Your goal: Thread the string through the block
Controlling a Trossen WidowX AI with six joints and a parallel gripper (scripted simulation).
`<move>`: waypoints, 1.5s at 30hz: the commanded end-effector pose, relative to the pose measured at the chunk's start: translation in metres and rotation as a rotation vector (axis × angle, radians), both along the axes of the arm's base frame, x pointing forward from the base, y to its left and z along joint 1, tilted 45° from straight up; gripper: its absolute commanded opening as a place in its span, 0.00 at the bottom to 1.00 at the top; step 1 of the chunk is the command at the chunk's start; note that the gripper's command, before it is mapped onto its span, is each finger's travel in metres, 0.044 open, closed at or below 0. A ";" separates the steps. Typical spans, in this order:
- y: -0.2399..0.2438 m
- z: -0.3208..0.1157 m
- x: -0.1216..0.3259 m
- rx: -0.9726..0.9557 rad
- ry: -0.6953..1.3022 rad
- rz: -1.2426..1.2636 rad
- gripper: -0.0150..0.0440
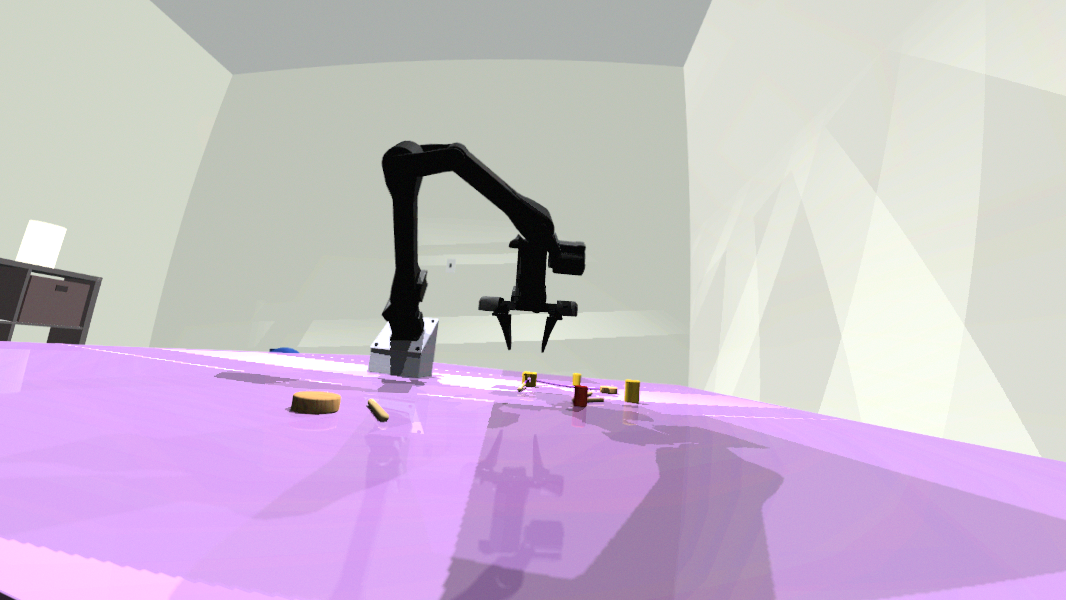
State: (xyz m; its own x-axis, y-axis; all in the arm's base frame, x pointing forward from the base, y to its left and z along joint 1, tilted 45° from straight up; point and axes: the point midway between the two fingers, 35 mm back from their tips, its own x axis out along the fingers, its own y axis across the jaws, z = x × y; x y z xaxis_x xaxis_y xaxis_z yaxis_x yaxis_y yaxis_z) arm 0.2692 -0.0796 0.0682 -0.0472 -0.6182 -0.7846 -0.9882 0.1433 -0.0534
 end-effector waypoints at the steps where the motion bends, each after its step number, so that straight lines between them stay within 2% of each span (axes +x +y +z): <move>1: 0.002 0.002 0.001 0.001 -0.001 0.003 0.92; 3: 0.014 0.013 0.002 0.001 0.000 0.001 1.00; 45: 0.017 0.018 0.002 -0.003 0.002 0.006 1.00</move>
